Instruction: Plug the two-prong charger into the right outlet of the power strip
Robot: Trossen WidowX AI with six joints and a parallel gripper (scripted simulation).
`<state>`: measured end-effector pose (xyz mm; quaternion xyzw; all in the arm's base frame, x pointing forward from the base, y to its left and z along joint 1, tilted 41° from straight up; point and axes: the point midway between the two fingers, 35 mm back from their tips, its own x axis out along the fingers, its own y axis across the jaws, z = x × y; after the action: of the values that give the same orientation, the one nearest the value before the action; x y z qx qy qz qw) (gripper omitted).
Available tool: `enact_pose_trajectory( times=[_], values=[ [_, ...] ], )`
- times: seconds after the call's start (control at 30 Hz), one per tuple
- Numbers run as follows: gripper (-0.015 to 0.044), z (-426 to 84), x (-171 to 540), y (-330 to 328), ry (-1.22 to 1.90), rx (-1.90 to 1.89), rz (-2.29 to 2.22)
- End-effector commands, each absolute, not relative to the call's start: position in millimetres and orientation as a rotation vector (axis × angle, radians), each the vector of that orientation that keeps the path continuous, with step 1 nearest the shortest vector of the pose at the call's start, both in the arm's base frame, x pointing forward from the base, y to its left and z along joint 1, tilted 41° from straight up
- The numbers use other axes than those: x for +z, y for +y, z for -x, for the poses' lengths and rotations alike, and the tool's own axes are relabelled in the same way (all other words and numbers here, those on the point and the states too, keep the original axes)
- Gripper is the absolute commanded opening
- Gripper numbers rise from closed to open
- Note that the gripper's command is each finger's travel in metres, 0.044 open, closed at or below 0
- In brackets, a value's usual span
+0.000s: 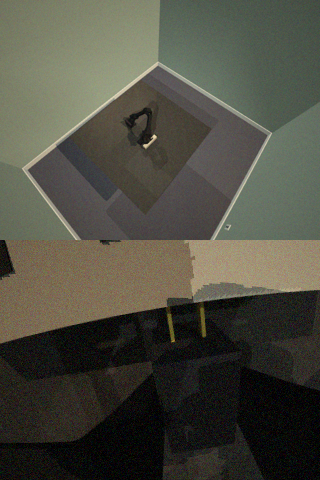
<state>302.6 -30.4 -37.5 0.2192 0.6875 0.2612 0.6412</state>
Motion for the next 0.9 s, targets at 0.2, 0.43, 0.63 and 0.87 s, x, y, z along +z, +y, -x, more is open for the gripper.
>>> enact_pose_trajectory(
  times=[0.2,0.43,0.63,0.87],
  values=[
    [0.0,-304.7,-37.1,-29.6,1.567,0.596,-0.509],
    [0.0,-305.7,-37.2,-29.5,1.567,0.596,-0.509],
    [0.0,-307.8,-37.1,-29.5,1.567,0.596,-0.509],
    [0.0,-310.1,-37.0,-29.4,1.567,0.596,-0.509]
  ],
)
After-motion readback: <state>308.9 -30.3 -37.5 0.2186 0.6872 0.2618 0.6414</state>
